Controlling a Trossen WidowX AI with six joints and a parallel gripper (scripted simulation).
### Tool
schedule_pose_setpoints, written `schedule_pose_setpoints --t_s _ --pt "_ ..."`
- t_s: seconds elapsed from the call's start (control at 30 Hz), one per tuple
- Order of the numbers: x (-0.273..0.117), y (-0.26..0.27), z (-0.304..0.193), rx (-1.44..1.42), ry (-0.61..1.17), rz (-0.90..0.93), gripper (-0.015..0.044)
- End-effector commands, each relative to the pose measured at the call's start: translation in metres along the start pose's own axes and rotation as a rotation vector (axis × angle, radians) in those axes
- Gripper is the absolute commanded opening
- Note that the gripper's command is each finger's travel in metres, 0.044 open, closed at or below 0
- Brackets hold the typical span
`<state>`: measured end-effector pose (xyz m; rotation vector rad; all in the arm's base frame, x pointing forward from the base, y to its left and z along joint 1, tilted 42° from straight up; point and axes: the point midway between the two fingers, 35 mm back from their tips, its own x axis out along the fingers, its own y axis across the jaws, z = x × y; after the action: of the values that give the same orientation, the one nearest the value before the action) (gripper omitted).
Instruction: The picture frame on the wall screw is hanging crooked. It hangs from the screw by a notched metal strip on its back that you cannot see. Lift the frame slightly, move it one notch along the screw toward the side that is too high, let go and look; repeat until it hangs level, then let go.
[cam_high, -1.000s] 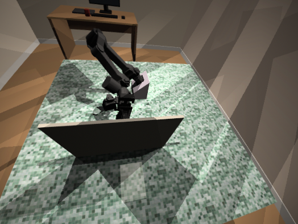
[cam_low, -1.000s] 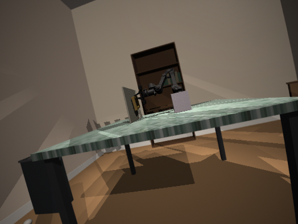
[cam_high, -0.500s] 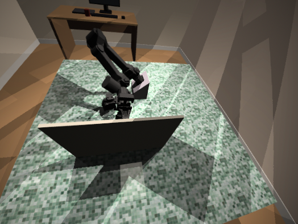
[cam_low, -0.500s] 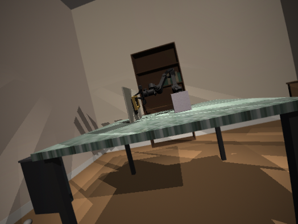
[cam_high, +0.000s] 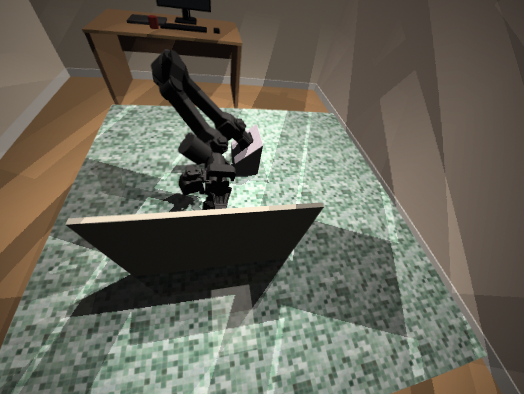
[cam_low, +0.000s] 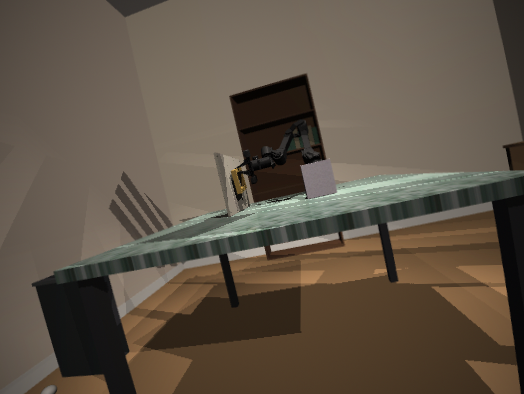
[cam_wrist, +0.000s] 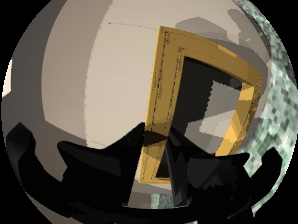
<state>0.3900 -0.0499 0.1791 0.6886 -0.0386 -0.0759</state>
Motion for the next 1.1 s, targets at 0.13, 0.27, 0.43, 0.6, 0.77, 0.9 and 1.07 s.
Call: schedule_pose_setpoints --t_s 0.13,0.27,0.43,0.6,0.77,0.9,1.07 --pt "0.0012 0.0052 0.0053 0.001 -0.010 0.019 0.0000" --pt "0.0012 0.0052 0.0053 0.001 -0.010 0.019 0.0000" --pt "0.0012 0.0051 0.0053 0.001 -0.010 0.019 0.0000" --pt "0.0013 0.0038 0.0051 0.001 -0.010 0.019 0.0000" --pt "0.0013 0.0022 0.0049 0.001 -0.010 0.019 0.0000" --pt "0.0014 0.0008 0.0047 0.001 -0.010 0.019 0.0000" --pt "0.0014 -0.0008 0.0045 0.001 -0.010 0.019 0.0000"
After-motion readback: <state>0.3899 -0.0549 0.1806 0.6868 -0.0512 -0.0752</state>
